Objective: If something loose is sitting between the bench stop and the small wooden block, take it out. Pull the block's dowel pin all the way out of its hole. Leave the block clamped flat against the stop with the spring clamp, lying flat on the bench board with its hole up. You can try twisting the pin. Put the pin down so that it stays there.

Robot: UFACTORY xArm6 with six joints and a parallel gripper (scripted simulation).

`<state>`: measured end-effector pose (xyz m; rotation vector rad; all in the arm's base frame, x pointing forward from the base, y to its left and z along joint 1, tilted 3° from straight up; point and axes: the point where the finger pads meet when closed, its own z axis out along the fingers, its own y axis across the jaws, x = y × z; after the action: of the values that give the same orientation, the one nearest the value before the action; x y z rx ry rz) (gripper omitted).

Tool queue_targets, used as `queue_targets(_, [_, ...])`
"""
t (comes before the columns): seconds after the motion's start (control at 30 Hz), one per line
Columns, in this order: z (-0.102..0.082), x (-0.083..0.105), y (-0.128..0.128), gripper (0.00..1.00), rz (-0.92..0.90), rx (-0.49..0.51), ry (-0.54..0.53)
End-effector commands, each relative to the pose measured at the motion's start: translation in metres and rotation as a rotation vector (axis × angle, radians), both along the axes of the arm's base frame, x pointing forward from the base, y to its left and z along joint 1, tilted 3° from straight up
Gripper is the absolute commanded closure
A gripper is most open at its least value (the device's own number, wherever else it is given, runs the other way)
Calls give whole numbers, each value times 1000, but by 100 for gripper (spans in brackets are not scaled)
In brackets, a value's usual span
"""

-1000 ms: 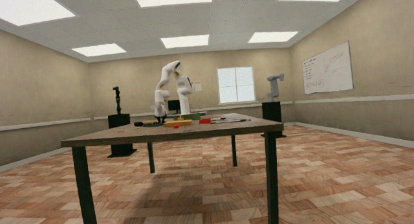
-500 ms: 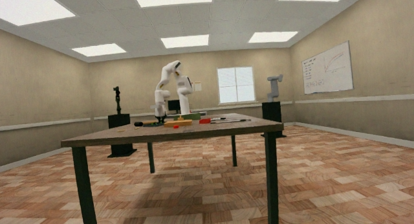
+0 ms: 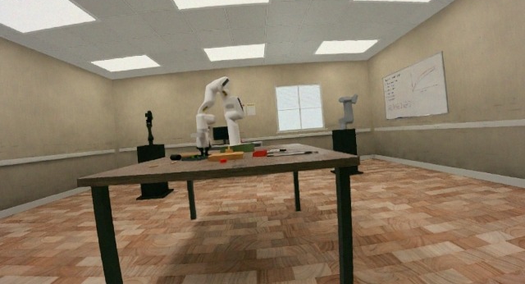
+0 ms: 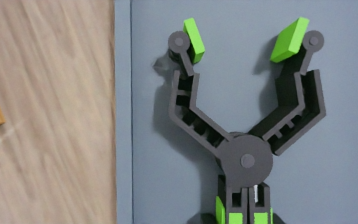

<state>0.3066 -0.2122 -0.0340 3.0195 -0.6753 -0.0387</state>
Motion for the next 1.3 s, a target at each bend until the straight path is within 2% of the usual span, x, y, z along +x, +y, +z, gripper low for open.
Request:
queue_targets(0.0, [1, 2, -1, 73, 0, -3, -5])
queue_targets(0.77, [5, 2, -1, 73, 0, -3, -5])
queue_targets(1.27, [34, 3, 0, 73, 0, -3, -5])
